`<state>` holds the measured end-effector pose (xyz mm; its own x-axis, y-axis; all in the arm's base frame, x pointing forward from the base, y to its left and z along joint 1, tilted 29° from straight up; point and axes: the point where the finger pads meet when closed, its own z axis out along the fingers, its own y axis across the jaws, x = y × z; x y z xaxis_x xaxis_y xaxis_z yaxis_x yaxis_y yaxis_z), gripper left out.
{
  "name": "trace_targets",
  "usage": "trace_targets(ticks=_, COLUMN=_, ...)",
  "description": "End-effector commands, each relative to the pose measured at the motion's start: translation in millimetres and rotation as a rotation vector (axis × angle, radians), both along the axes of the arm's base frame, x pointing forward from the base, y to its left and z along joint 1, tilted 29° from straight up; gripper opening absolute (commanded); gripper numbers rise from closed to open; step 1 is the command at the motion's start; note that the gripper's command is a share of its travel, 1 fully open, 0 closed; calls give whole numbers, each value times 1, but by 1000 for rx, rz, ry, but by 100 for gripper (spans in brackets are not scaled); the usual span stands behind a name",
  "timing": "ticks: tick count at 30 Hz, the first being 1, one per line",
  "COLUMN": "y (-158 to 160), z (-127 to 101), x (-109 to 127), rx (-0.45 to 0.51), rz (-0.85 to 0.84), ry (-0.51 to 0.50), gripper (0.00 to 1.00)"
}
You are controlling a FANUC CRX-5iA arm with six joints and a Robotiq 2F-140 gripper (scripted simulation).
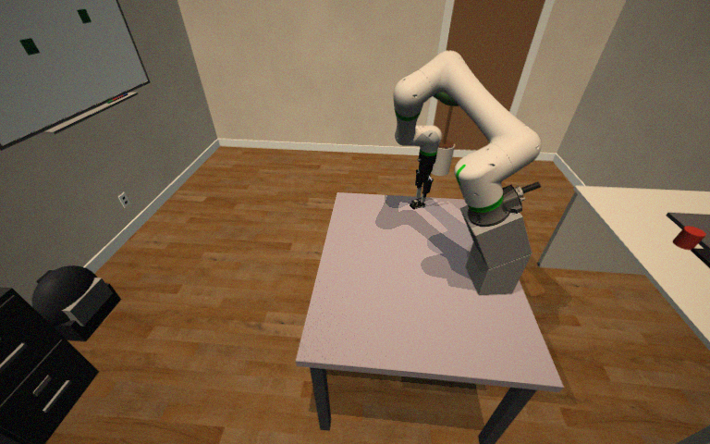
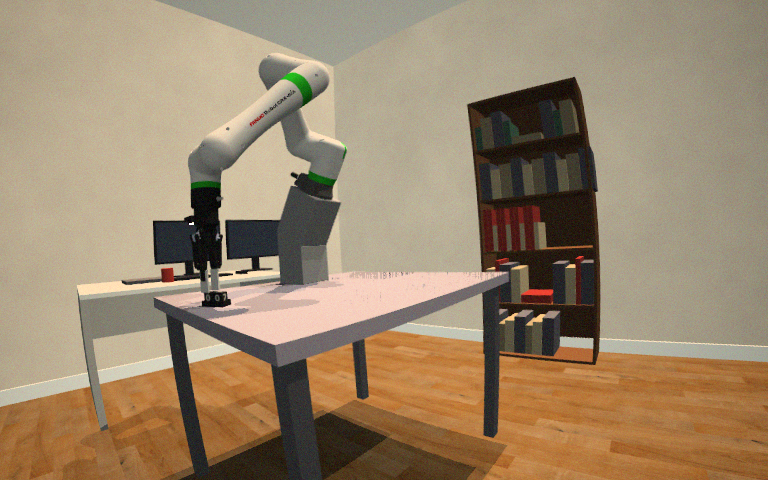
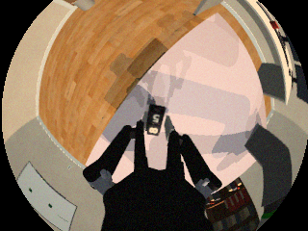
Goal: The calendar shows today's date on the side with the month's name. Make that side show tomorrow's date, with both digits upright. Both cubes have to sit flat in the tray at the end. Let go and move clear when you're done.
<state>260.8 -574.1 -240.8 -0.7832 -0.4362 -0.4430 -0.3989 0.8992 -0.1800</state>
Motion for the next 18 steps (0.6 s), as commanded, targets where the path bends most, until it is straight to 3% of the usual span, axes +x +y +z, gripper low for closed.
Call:
trace_targets(ticks=1, y=0, z=-6, x=3, rx=0, rz=0, ry=0, gripper=36)
trace_targets(ticks=18, y=0, z=-19, x=10, rx=0, rz=0, ry=0, gripper=36)
